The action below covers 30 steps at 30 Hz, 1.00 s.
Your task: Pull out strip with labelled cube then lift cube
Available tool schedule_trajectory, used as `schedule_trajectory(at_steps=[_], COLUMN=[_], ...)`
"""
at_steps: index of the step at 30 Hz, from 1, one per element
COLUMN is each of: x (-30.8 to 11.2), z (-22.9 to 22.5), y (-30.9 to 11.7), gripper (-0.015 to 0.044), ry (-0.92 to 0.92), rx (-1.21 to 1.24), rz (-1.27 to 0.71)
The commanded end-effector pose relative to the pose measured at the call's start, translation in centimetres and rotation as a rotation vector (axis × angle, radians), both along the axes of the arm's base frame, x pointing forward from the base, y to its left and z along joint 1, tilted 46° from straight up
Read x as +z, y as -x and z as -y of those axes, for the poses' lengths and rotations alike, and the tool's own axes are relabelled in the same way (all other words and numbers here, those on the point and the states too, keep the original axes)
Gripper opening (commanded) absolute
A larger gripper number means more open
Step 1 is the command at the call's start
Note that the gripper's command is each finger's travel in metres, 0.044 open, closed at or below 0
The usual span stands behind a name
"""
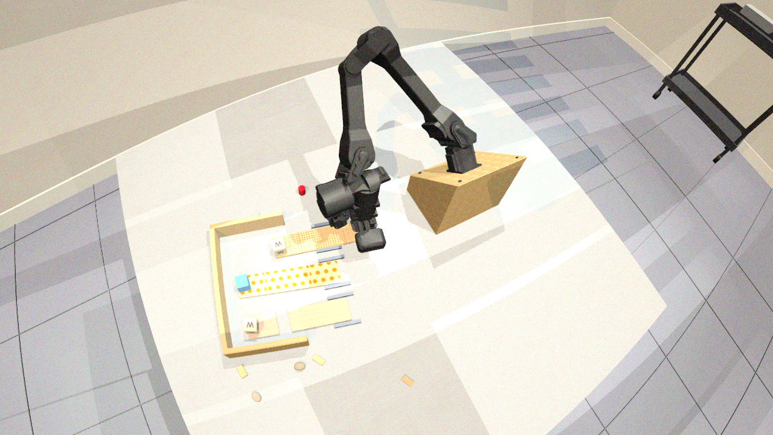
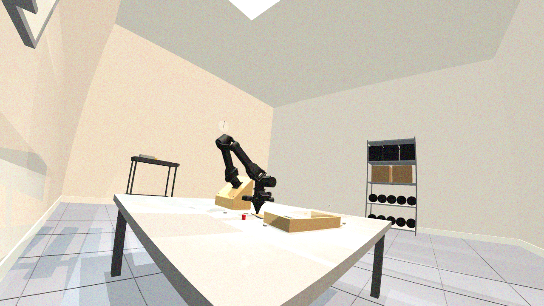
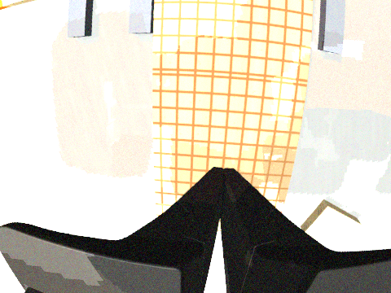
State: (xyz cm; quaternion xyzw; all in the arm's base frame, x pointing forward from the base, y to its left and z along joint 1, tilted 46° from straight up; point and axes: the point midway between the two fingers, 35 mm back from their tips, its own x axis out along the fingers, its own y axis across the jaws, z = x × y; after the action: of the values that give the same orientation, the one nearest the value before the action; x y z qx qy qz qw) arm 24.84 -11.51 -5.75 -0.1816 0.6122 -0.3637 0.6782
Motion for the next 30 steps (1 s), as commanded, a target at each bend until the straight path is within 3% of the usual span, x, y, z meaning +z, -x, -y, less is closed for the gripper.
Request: schedule_trajectory(at_steps=[1,30], x=[-0.5,-1.2], z=[0.0,-1.0], y=[1.6,5.5], gripper=[0.0,0.0], ry=[-0.003,-0.004], rx=[-0.009,-0.009], rz=[-0.027,-0.029])
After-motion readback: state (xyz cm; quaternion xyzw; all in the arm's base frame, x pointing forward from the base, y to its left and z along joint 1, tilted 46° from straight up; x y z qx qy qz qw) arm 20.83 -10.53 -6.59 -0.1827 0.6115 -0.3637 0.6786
